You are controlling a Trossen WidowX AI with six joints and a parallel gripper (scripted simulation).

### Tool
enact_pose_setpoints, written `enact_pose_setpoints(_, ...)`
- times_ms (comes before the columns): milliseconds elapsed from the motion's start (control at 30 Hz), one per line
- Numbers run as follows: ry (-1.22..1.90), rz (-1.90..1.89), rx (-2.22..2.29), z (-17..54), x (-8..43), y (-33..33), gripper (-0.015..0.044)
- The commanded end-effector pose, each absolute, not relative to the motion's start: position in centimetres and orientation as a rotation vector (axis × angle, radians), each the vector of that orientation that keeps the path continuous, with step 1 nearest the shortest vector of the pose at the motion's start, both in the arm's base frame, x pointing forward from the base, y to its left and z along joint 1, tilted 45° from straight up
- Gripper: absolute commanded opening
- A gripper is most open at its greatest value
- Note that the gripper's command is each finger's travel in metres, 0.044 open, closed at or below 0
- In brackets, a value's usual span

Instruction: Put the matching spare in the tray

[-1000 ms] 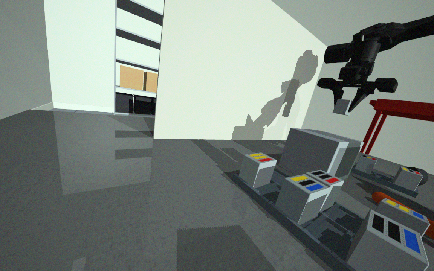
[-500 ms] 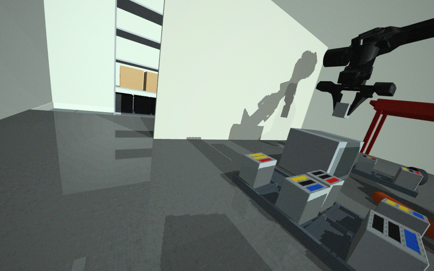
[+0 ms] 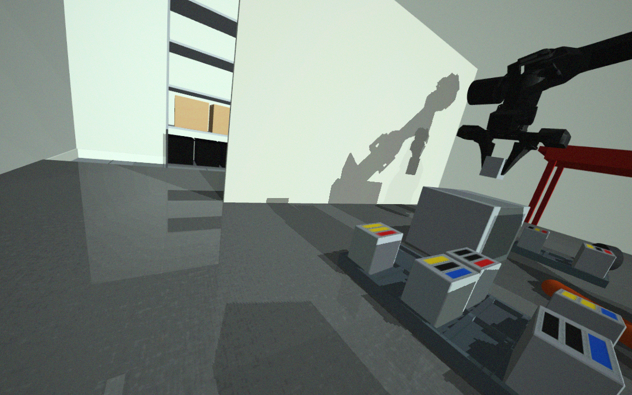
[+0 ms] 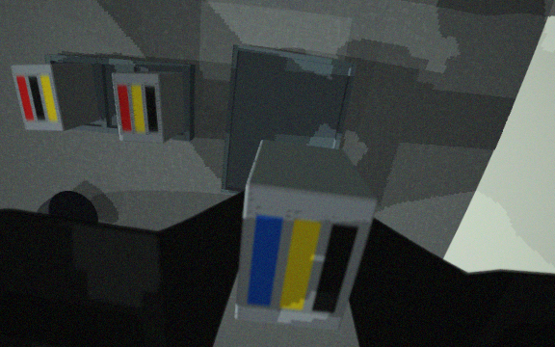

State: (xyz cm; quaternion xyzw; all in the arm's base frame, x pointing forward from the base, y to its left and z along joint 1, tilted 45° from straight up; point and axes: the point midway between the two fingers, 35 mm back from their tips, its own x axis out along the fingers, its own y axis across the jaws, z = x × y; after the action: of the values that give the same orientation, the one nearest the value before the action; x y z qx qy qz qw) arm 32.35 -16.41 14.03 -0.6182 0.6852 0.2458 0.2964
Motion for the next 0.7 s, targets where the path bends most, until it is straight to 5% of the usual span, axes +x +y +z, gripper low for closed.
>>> enact_pose_setpoints(0, 1.821, 0.663, -1.644, 13.6, 32.3, -16.7, 0.0)
enact_pose_setpoints(667, 1.819, 0.664, -1.642, 12.1, 32.4, -18.1, 0.0)
